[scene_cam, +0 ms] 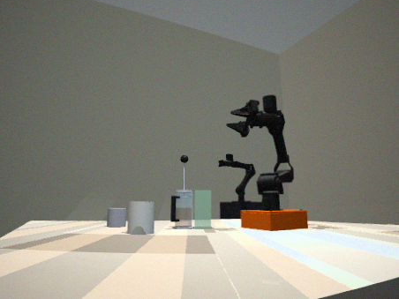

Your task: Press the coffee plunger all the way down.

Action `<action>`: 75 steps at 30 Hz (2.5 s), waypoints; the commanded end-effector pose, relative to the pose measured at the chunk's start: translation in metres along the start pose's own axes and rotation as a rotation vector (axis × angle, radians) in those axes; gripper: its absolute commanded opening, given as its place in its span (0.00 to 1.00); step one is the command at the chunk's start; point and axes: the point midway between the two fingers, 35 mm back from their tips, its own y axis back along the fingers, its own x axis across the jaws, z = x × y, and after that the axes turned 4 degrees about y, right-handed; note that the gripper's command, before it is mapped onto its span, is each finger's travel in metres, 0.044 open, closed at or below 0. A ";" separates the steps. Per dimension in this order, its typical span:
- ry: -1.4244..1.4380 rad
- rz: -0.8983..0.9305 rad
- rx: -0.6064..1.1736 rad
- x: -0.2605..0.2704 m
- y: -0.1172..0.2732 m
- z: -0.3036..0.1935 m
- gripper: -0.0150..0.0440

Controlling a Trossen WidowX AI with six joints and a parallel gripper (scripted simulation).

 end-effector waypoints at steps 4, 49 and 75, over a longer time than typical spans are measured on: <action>0.050 -0.018 0.019 0.011 -0.005 -0.002 1.00; 0.310 -0.174 0.466 -0.023 -0.169 -0.129 1.00; 0.310 -0.173 0.464 -0.030 -0.196 -0.143 0.82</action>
